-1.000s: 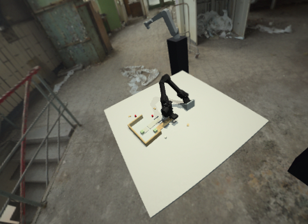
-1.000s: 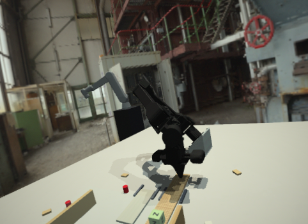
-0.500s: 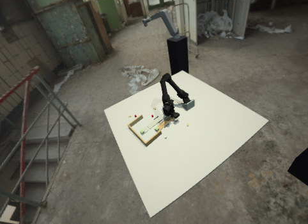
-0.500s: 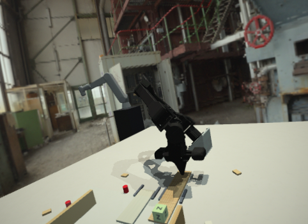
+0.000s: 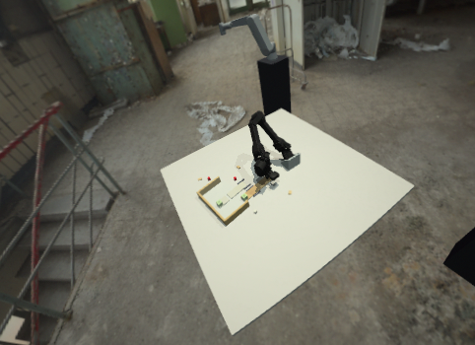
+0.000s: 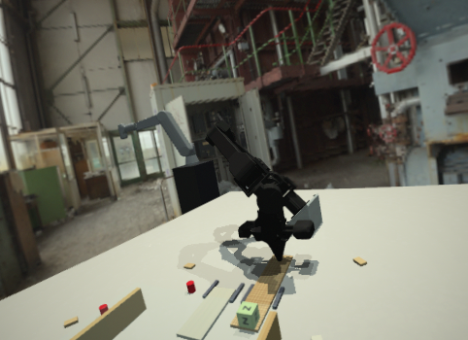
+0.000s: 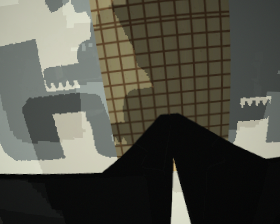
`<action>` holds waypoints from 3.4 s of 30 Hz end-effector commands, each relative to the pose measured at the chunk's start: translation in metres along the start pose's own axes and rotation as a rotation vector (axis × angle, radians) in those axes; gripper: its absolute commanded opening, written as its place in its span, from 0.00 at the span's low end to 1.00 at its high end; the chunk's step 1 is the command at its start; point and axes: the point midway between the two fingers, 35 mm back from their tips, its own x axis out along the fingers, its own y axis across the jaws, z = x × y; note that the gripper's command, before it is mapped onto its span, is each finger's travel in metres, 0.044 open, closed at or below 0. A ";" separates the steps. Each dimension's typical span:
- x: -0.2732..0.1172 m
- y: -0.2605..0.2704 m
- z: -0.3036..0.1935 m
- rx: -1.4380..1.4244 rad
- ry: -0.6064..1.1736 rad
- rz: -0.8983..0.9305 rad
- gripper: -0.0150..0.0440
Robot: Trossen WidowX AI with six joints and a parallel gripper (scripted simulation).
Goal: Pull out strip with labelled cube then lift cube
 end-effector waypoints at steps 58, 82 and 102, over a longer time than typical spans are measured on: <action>0.004 -0.001 -0.037 -0.008 0.034 0.002 0.25; -0.040 0.001 -0.004 -0.033 0.033 0.005 0.43; -0.051 0.005 0.070 -0.031 0.029 0.005 1.00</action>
